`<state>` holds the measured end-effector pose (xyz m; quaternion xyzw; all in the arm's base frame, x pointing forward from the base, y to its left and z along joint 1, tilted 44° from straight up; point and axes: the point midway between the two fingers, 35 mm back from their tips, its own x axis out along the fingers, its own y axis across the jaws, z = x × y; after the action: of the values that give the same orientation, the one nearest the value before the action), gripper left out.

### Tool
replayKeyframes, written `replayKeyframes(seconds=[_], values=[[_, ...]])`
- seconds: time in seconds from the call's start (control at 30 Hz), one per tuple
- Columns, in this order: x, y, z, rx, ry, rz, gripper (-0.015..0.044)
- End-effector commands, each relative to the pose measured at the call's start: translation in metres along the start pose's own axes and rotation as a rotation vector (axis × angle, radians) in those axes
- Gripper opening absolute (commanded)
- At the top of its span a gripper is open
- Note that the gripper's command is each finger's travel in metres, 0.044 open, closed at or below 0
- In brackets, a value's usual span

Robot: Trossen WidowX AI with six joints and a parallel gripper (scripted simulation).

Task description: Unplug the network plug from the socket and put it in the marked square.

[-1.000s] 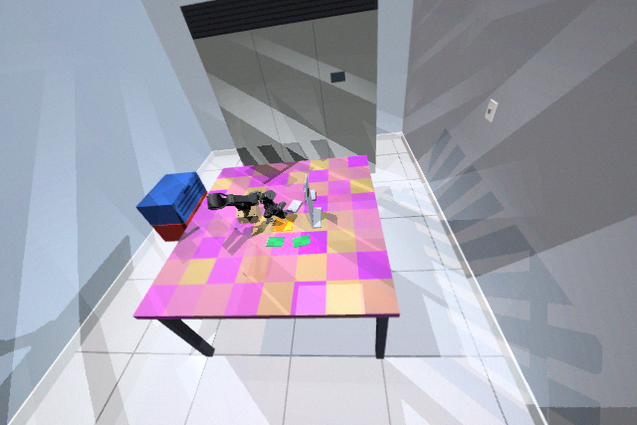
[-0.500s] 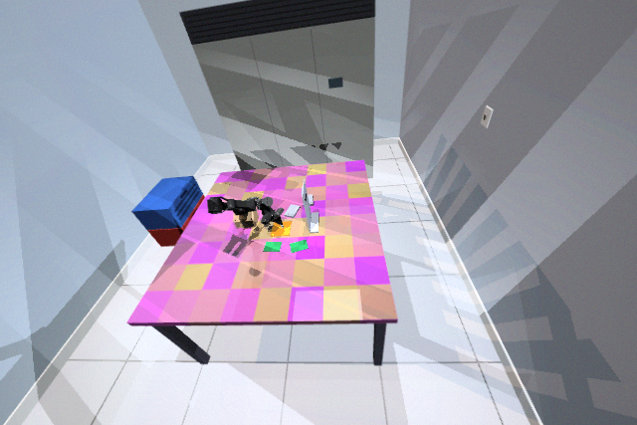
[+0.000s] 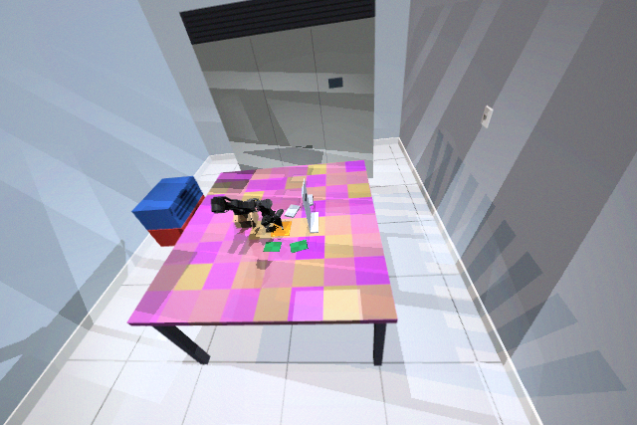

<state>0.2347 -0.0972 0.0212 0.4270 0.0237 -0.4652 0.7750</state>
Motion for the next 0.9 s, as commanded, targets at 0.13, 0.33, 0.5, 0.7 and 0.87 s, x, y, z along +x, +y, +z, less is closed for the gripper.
replayKeyframes(seconds=[0.13,0.33,0.5,0.7,0.87], values=[[0.0027,-0.0051,0.0012,-0.010,0.002,0.001,0.0000],[0.0041,-0.0052,0.0016,-0.011,0.001,0.002,0.0000],[0.0061,-0.0063,0.0023,-0.011,0.001,0.002,0.0000],[0.0059,-0.0057,0.0029,-0.005,-0.003,0.002,0.0000],[0.0059,-0.0057,0.0029,-0.005,-0.003,0.002,0.0079]])
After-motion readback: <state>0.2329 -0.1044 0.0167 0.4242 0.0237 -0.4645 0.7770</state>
